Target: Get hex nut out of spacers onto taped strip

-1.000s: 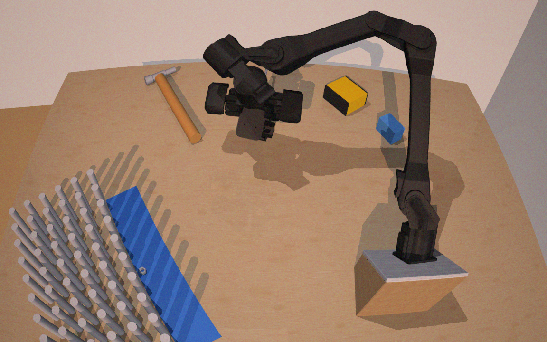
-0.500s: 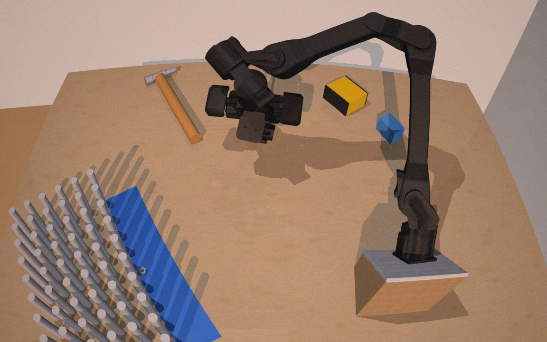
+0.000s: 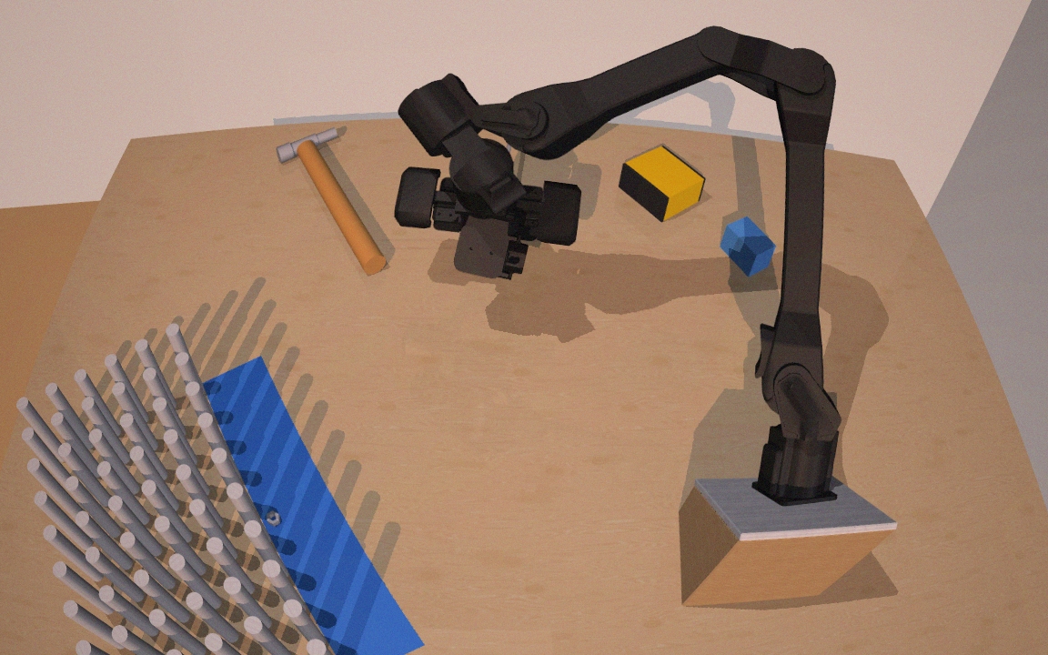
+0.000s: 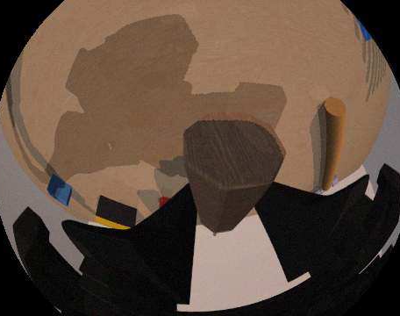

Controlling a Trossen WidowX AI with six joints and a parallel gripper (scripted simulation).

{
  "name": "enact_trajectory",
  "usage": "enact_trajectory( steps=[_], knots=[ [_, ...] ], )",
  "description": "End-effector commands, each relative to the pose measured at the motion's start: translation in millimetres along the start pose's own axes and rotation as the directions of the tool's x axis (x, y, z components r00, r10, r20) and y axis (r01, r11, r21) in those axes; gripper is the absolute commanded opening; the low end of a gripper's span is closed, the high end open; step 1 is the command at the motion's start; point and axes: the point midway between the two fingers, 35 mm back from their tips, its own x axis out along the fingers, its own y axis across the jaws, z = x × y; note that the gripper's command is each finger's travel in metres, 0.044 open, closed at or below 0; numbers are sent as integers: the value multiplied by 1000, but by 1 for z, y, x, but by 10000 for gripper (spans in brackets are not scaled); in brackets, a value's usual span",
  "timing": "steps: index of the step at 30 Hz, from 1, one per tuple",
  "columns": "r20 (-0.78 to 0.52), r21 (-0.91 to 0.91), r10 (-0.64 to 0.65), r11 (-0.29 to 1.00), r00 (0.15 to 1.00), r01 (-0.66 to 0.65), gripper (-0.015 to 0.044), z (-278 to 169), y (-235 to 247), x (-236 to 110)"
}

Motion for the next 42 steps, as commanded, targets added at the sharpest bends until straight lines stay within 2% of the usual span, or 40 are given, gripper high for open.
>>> enact_trajectory(
  steps=[1, 42],
  knots=[
    [0, -4, -5, 1000, 1000, 5, 0, 1, 0, 1],
    [-21, -7, -14, 1000, 1000, 14, 0, 6, 5, 18]
  ],
)
